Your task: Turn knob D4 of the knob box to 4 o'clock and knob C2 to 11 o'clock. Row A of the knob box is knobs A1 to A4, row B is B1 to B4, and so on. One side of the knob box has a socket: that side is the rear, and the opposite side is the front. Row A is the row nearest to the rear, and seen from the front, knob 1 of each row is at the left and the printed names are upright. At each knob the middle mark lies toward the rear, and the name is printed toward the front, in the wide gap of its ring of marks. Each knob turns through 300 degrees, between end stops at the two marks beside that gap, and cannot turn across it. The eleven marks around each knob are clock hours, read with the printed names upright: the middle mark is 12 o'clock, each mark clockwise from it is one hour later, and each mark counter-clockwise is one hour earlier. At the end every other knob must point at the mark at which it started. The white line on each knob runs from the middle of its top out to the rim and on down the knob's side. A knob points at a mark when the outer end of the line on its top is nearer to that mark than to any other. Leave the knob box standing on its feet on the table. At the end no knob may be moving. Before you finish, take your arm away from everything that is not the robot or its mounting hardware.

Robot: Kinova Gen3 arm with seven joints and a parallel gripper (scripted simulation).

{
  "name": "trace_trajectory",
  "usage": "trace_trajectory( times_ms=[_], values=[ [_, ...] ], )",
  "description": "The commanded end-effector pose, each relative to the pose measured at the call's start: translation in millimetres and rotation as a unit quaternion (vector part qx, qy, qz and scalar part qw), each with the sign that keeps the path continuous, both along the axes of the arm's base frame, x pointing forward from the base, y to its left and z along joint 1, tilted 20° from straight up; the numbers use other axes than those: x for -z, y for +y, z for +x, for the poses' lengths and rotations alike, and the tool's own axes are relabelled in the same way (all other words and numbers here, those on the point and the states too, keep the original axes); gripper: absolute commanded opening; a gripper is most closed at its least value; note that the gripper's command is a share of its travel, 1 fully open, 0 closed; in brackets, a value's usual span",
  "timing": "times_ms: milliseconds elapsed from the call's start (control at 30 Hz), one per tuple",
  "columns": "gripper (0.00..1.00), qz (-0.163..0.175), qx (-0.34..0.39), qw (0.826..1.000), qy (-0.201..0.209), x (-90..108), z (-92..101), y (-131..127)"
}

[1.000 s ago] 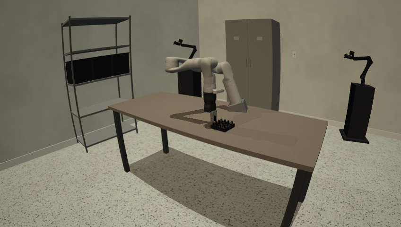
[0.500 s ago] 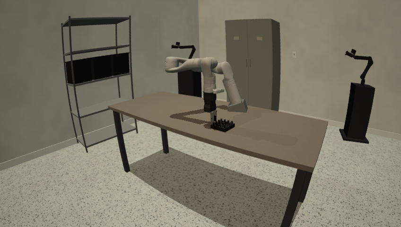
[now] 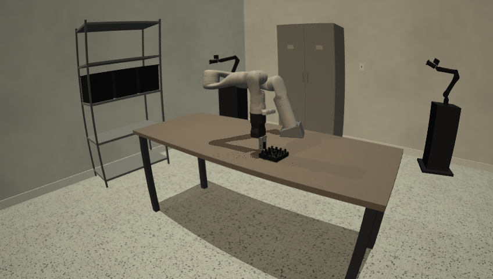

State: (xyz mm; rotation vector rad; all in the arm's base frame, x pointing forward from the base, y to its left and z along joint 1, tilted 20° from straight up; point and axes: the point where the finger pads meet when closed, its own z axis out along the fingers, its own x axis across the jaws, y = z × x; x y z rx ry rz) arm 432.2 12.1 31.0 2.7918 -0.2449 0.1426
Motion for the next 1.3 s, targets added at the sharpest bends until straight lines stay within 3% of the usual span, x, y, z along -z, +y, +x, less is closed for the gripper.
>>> trace_trajectory(
  times_ms=[0, 1267],
  values=[
    [0.46, 0.000, 0.000, 1.000, -0.001, -0.7, 0.4, 0.4],
    [0.46, 0.000, 0.000, 1.000, -0.001, 12.4, 1.4, -4.4]
  ],
)
